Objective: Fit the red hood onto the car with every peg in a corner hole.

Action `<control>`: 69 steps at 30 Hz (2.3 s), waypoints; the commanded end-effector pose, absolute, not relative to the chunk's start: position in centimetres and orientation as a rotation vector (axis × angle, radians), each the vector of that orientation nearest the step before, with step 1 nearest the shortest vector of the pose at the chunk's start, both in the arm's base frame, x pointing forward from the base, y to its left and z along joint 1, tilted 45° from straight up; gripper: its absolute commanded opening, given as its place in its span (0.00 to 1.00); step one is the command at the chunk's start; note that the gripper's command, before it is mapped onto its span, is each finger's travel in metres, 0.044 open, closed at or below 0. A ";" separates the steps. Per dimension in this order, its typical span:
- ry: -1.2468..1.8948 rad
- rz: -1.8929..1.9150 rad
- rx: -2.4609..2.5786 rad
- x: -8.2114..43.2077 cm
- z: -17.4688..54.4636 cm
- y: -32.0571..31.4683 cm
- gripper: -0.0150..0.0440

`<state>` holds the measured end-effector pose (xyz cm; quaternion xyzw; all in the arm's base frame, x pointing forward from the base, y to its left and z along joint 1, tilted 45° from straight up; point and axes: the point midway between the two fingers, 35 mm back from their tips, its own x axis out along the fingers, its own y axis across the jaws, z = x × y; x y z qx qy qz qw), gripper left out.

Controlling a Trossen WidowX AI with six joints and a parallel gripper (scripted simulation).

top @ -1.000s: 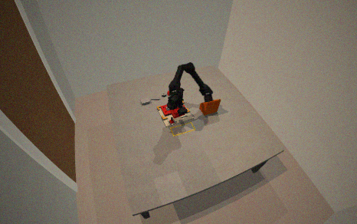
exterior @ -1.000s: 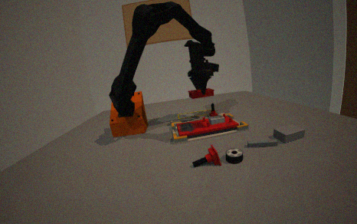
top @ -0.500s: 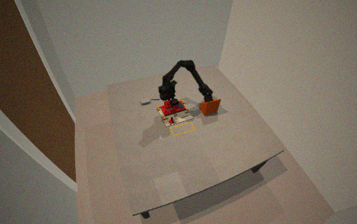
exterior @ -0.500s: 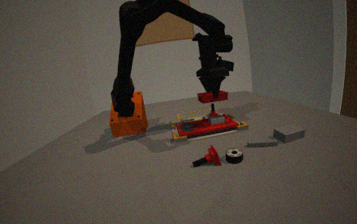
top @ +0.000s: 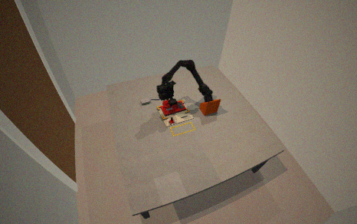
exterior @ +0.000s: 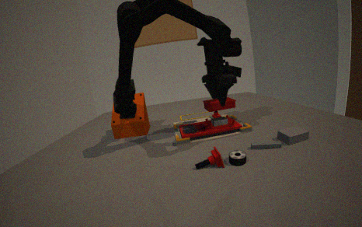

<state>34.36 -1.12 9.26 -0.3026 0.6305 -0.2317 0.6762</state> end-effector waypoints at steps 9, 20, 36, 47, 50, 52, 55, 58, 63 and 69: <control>1.430 -0.529 -0.689 34.3 7.4 -3.9 0.25; 1.430 -0.529 -0.689 34.3 7.4 -3.9 0.25; 1.430 -0.529 -0.689 34.4 7.5 -4.0 0.25; 1.430 -0.529 -0.689 34.4 7.2 -4.3 0.25; 1.430 -0.529 -0.689 34.4 7.1 -4.4 0.25; 1.430 -0.529 -0.689 34.4 7.1 -4.4 0.25; 1.430 -0.529 -0.689 34.5 7.0 -4.5 0.25; 1.430 -0.529 -0.689 34.5 6.9 -4.6 0.25; 1.430 -0.529 -0.689 34.5 6.8 -4.7 0.25; 1.430 -0.529 -0.689 34.5 6.7 -4.8 0.25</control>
